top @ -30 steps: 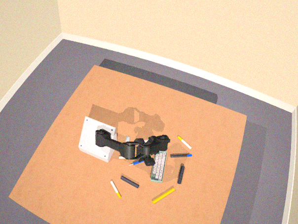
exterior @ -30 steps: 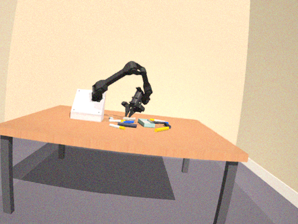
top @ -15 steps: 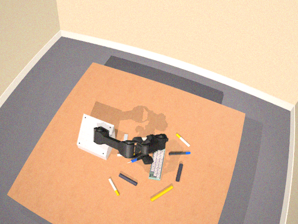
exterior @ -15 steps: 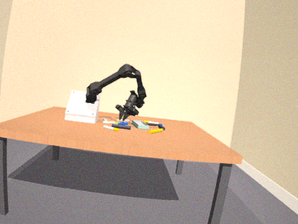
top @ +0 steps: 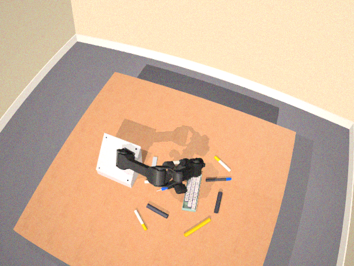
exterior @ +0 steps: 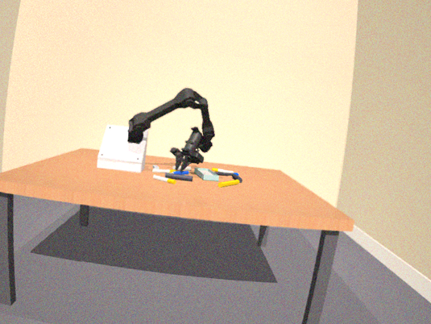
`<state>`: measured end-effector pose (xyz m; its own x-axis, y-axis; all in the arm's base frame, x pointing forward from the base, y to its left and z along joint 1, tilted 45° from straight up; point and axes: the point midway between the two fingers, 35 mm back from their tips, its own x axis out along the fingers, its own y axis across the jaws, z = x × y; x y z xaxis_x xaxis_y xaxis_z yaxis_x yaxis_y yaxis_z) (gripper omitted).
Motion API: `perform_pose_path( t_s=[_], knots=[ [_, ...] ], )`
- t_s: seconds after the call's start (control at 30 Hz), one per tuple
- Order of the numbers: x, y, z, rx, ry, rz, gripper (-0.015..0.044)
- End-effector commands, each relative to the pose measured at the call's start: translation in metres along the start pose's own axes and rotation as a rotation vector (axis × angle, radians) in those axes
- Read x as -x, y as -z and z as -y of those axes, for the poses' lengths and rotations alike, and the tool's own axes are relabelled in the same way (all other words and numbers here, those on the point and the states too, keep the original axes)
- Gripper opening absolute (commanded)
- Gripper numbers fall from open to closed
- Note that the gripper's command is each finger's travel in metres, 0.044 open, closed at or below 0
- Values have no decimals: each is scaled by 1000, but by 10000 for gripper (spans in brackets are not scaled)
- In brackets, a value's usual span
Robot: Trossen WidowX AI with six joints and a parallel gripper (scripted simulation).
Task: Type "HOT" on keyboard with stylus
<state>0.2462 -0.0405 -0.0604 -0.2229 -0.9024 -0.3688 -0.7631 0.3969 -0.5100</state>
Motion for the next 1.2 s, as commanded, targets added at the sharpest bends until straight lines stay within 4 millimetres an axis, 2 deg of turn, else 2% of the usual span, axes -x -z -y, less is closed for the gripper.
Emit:
perform_pose_path(
  t_s=[0.0,0.53,0.7,0.8,1.0,1.17],
  knots=[
    [-3,-2,0,3,3,-1,150],
    [-13,-7,0,3,3,-1,150],
    [-11,-6,0,0,0,-1,19],
    [-11,-6,0,0,0,-1,0],
    [-11,-6,0,0,0,-1,0],
    [3,1,0,1,-1,1,0]
  ],
)
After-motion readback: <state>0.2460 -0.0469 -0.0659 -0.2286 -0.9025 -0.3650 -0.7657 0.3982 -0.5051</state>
